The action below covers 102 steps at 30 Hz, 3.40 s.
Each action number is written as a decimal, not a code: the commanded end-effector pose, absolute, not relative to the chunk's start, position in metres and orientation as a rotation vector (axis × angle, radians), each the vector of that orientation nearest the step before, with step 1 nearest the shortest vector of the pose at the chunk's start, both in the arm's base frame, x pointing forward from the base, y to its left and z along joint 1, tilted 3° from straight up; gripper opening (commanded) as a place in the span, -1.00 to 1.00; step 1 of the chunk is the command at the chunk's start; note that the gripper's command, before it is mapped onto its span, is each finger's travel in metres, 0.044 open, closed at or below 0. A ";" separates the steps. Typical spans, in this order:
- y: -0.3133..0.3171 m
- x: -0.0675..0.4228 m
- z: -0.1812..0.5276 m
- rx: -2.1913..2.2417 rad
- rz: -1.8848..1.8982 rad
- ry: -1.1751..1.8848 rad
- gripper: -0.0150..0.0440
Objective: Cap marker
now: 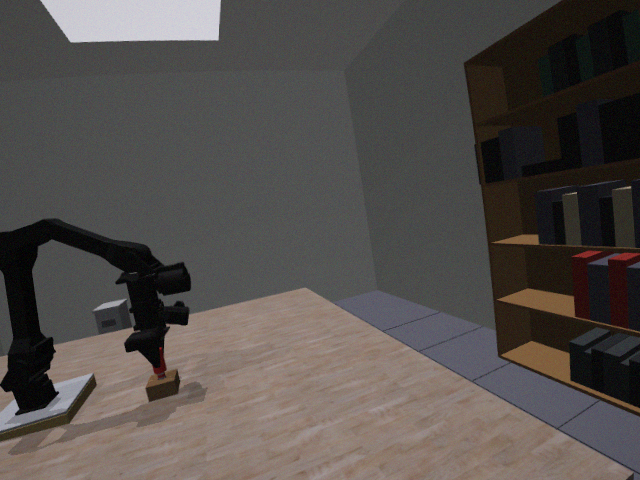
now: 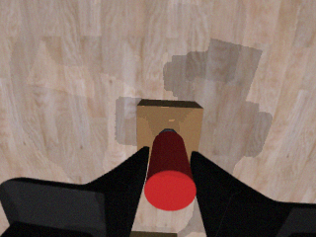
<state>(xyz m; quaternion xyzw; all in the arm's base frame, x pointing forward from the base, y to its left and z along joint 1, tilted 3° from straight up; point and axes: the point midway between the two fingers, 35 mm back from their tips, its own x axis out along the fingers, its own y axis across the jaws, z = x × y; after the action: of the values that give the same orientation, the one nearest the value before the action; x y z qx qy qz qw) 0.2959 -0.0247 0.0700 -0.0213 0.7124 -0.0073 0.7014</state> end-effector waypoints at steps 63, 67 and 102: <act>-0.019 0.295 0.121 -0.098 0.033 1.588 -0.49; -0.019 0.295 0.115 -0.098 0.033 1.588 -0.49; -0.016 0.298 0.190 -0.096 0.030 1.578 -0.49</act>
<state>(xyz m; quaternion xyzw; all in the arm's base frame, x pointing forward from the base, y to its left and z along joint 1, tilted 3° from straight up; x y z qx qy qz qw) 0.3005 -0.0169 0.1783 -0.0442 0.7063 0.0141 0.7064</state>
